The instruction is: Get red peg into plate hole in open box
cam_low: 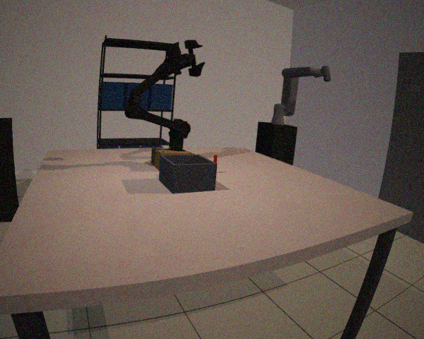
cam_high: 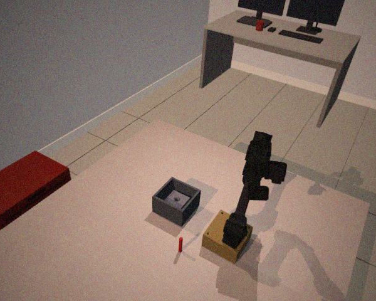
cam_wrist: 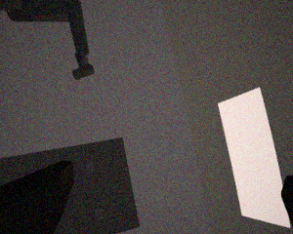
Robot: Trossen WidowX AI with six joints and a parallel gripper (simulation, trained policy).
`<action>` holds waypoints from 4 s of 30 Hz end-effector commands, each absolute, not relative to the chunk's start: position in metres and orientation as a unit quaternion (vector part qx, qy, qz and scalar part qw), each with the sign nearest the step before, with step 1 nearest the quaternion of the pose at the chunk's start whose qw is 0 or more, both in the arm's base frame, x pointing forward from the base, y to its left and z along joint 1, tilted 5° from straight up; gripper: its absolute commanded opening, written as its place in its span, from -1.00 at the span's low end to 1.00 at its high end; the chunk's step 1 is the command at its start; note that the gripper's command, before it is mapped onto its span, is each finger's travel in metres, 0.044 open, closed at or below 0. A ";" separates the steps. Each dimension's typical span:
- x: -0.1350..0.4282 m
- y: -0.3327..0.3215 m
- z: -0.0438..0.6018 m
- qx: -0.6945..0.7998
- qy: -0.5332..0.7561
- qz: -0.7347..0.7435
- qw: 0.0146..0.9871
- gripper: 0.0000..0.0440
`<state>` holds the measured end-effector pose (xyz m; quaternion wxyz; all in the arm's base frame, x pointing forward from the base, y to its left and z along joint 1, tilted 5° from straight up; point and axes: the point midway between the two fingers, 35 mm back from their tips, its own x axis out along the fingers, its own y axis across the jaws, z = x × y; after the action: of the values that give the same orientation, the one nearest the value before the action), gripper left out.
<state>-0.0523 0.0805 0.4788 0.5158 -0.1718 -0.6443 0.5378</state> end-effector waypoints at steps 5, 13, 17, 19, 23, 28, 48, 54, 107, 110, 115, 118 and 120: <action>-0.042 0.122 0.451 -0.218 -0.546 0.589 0.554 1.00; -0.023 0.159 0.416 -0.252 -0.424 0.628 0.602 1.00; -0.009 0.173 0.400 -0.263 -0.361 0.635 0.631 1.00; -0.002 0.179 0.392 -0.266 -0.329 0.636 0.645 1.00; 0.012 0.189 0.377 -0.270 -0.265 0.635 0.674 1.00; 0.031 0.198 0.356 -0.268 -0.184 0.628 0.707 1.00; 0.098 0.204 0.272 -0.202 0.127 0.531 0.813 1.00; 0.114 0.199 0.249 -0.167 0.210 0.482 0.834 1.00; 0.166 0.112 0.060 0.191 0.616 -0.190 0.740 1.00; 0.167 0.112 0.047 0.208 0.614 -0.214 0.731 1.00; 0.168 0.113 0.027 0.236 0.608 -0.240 0.719 1.00; 0.169 0.115 0.015 0.252 0.603 -0.249 0.714 1.00; 0.169 0.116 0.008 0.263 0.601 -0.253 0.711 1.00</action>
<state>0.1700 0.1153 0.0162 -0.7170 -0.2537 -0.6008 0.2460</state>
